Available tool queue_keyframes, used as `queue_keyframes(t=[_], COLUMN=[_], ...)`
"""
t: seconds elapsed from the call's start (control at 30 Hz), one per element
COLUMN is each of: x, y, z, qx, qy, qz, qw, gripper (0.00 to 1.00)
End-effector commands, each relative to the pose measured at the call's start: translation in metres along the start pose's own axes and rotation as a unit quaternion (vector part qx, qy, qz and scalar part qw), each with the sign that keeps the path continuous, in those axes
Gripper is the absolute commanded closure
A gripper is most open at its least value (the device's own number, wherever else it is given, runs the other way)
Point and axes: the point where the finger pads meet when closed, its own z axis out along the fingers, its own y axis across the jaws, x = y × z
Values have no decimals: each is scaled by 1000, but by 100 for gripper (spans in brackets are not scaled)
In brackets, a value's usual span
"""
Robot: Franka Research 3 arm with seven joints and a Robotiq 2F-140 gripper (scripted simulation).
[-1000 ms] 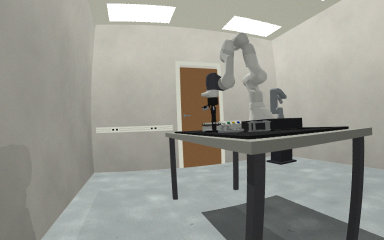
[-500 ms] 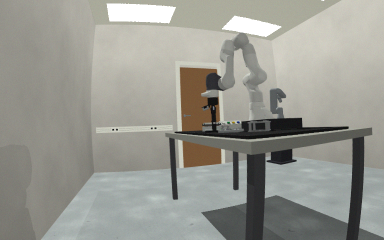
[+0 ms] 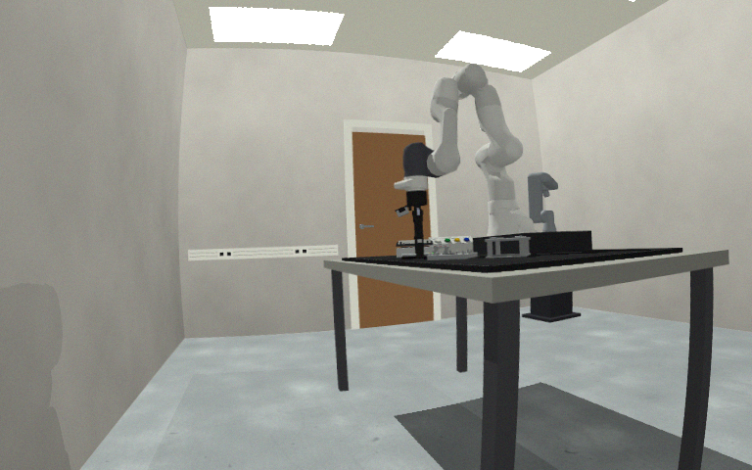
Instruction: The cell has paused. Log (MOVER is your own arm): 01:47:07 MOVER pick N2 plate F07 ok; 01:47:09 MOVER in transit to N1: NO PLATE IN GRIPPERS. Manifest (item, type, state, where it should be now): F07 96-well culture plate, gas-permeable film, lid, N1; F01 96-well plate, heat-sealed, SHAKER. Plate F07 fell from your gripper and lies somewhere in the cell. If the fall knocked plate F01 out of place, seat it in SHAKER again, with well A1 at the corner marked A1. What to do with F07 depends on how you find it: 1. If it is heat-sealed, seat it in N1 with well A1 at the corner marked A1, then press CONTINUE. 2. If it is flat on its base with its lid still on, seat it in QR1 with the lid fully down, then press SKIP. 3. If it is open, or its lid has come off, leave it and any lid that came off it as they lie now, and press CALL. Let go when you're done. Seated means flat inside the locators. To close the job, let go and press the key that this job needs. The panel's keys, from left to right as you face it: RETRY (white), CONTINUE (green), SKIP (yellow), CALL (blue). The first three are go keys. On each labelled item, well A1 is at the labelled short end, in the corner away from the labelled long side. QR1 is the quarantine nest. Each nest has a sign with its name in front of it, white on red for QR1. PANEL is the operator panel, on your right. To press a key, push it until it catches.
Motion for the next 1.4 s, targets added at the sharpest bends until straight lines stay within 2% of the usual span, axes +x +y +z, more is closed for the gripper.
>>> queue_keyframes(t=[0.0,1.37], x=[0,0], y=[0,0], z=[0,-17], qx=[0,0], qy=[1,1], qz=[-1,-1], qw=[1000,1000], gripper=[90,90])
